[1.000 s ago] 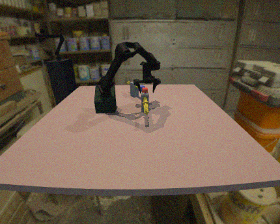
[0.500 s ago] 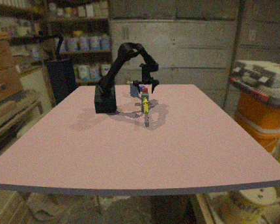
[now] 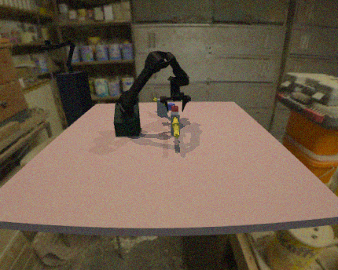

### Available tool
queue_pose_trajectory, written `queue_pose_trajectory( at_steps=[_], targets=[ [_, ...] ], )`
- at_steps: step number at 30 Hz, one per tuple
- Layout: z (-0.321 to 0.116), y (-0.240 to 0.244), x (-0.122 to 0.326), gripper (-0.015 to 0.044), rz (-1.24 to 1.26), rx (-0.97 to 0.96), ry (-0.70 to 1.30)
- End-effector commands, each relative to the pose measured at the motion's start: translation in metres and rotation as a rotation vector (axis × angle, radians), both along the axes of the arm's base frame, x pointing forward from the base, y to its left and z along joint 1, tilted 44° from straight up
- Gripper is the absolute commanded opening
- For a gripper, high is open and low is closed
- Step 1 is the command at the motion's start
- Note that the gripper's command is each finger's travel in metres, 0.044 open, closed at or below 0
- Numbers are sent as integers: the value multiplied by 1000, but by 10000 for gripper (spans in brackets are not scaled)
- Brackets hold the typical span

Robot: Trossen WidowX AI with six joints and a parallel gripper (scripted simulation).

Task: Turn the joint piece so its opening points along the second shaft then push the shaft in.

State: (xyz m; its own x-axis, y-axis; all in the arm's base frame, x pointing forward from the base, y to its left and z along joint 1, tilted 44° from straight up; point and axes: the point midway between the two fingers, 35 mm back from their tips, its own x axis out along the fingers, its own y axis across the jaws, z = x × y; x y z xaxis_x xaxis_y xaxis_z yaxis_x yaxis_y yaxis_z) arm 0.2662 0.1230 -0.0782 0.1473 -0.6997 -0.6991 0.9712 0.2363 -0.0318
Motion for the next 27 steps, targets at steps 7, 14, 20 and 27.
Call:
queue_pose_trajectory(
  at_steps=[7, 14, 20, 27],
  targets=[
    [-15, -11, 1, 440, -2, -2, 6],
    [-21, -17, 3, 440, -2, -3, 6],
    [-21, -17, 3, 282, -2, -3, 6],
    [-21, -17, 3, 182, -2, -3, 6]
  ],
)
